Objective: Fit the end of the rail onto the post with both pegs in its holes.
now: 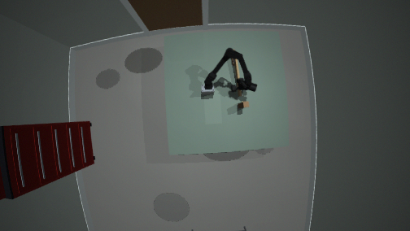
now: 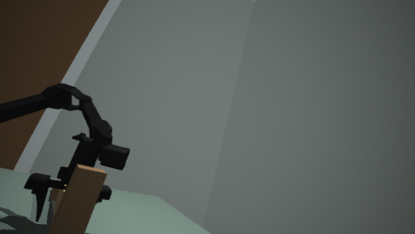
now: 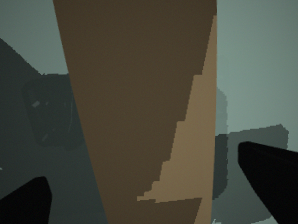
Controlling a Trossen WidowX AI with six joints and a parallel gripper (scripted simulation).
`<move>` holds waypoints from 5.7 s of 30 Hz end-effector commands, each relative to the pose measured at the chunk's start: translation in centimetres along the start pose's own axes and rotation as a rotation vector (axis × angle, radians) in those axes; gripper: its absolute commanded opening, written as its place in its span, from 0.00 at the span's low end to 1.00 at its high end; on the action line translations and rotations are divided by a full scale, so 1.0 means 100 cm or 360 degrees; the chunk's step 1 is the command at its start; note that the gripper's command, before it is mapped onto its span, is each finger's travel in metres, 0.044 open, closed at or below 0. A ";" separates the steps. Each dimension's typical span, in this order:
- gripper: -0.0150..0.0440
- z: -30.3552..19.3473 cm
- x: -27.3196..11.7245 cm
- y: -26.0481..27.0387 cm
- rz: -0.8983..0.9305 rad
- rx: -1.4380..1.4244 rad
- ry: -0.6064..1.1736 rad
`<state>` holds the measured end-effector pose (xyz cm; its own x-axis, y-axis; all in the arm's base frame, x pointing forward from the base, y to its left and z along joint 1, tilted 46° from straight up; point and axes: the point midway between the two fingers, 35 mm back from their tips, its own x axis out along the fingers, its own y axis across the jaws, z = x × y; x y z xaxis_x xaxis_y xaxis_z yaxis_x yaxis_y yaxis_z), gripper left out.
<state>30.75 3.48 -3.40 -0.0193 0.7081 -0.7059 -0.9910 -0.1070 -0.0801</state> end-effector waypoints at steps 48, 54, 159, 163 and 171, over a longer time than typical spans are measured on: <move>0.25 0.000 -0.008 -0.001 0.0000 0.0012 -0.0009; 0.25 0.000 -0.011 -0.001 0.0000 0.0012 -0.0009; 0.25 -0.002 -0.036 0.000 0.0000 0.0013 -0.0007; 0.25 -0.003 -0.035 0.000 0.0000 0.0012 -0.0007; 0.25 -0.005 -0.036 0.000 0.0000 0.0012 -0.0007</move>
<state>30.76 0.93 -1.24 -0.0275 0.7136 -0.7000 -0.9922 -0.1045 -0.0675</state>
